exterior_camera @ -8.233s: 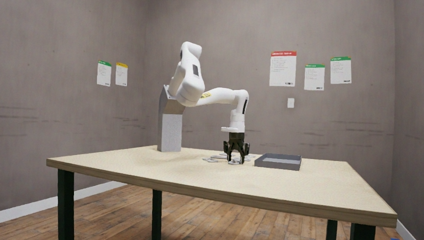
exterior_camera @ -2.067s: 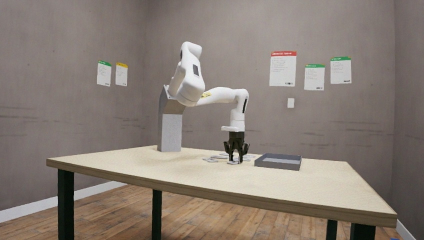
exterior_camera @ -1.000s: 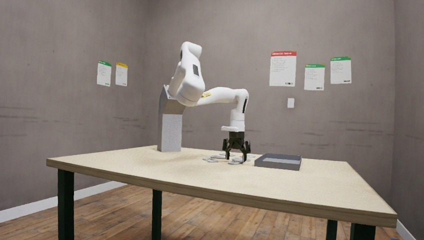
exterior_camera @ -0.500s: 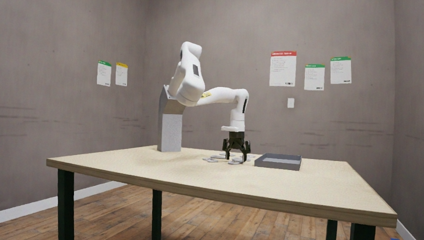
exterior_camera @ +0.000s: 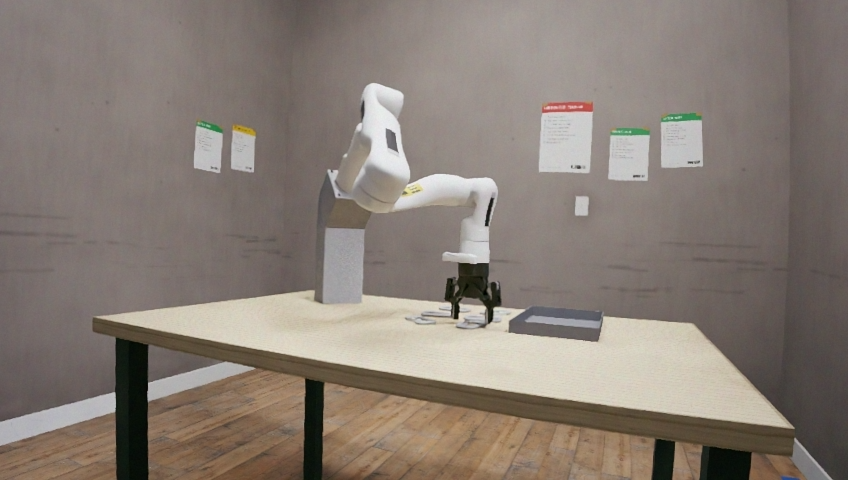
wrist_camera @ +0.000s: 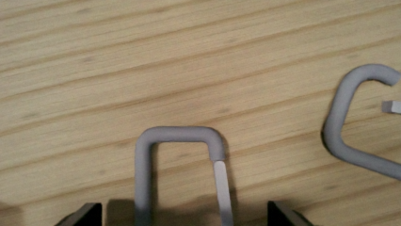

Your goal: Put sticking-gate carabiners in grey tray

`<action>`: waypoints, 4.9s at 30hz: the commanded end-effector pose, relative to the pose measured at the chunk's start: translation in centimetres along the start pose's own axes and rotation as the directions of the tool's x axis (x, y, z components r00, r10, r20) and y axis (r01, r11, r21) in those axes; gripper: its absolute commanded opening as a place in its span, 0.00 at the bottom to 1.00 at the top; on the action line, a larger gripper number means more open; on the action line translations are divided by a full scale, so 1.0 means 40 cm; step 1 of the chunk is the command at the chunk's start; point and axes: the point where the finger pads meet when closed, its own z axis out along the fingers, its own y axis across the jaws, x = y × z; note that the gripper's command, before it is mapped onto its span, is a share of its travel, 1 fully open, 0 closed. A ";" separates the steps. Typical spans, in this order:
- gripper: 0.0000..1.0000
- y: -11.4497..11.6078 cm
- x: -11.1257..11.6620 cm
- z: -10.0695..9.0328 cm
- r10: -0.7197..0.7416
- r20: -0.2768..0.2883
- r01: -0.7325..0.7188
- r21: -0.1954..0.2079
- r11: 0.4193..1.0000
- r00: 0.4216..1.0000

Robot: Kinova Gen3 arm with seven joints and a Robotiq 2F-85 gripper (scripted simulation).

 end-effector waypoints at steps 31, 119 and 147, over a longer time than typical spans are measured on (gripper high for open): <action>1.00 0.008 0.005 -0.200 0.006 0.002 -0.006 -0.009 1.000 1.000; 1.00 0.072 -0.261 -0.558 -0.214 -0.015 0.214 -0.023 0.977 0.977; 1.00 0.086 -0.273 -0.676 -0.211 -0.016 0.211 -0.030 0.977 0.977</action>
